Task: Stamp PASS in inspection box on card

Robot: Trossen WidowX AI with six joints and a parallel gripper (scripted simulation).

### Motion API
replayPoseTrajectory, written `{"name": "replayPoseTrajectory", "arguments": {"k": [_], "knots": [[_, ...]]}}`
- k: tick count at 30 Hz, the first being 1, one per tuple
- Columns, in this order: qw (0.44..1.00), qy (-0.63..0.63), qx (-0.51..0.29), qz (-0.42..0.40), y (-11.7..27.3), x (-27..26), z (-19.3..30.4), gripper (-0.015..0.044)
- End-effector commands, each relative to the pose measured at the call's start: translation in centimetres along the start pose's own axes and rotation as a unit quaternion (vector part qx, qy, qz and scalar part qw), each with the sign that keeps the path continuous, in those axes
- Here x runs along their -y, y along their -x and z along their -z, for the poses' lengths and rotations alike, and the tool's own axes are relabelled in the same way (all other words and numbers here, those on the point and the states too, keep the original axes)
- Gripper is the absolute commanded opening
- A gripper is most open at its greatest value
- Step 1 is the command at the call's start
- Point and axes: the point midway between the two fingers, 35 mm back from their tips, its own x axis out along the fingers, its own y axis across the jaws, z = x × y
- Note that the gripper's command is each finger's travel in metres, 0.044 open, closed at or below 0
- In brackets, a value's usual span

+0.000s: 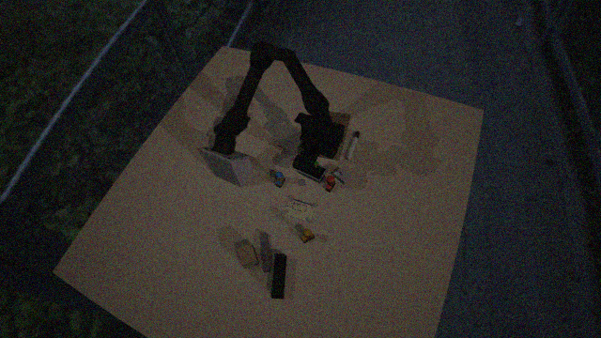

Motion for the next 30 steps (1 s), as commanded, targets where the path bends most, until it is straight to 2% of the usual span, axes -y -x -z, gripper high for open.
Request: {"name": "replayPoseTrajectory", "arguments": {"k": [1,30], "knots": [[1.000,-0.004,-0.001,-0.003,-0.4,0.0,0.1,0.0000],[1.000,-0.003,-0.001,-0.003,-2.3,-0.1,0.1,0.0000]]}}
